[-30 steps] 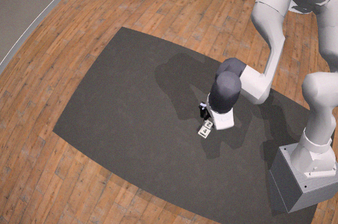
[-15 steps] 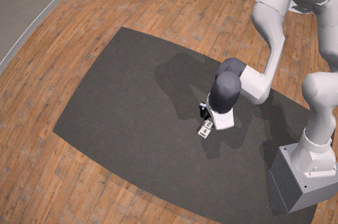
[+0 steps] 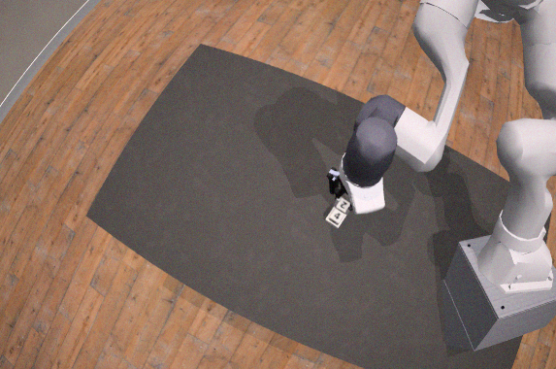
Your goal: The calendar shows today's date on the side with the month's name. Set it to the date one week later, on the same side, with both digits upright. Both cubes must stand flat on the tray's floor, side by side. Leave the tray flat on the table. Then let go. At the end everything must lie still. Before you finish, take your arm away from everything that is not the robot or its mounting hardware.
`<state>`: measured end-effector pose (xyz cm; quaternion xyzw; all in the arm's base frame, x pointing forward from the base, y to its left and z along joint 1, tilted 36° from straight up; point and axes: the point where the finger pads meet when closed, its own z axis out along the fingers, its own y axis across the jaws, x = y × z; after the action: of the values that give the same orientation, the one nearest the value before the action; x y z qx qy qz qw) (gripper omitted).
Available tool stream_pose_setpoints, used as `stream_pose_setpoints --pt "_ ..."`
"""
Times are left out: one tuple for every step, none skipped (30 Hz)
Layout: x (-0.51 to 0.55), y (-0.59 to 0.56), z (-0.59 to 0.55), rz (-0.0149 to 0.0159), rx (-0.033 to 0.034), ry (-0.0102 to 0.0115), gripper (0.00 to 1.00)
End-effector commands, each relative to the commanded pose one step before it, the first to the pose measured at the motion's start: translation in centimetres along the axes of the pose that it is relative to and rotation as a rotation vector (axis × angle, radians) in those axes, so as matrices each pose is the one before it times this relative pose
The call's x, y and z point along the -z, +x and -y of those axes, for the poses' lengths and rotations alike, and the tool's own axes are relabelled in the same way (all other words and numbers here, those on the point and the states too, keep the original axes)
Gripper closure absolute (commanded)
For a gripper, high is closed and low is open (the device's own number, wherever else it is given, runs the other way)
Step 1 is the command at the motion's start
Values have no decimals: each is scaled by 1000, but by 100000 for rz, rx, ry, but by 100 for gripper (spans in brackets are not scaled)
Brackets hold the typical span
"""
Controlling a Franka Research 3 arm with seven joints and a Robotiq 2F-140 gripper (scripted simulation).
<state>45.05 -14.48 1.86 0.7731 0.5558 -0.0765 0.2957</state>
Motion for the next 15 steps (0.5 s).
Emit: stream_pose_setpoints --pt "0 37 -118 4 -207 -353 82" --pt "0 0 0 0 0 0 82" --pt "0 0 0 0 0 0 79" --pt "0 0 0 0 0 0 79" --pt "0 0 0 0 0 0 79" --pt "0 0 0 0 0 0 77" --pt "0 0 0 0 0 0 77" --pt "0 0 0 0 0 0 77" --pt "0 0 0 0 0 0 74" --pt "0 0 0 0 0 0 74" --pt "0 0 0 0 0 0 74" --pt "0 0 0 0 0 0 72" --pt "0 0 0 0 0 0 72" --pt "0 0 0 0 0 0 72" --pt "0 0 0 0 0 0 72"
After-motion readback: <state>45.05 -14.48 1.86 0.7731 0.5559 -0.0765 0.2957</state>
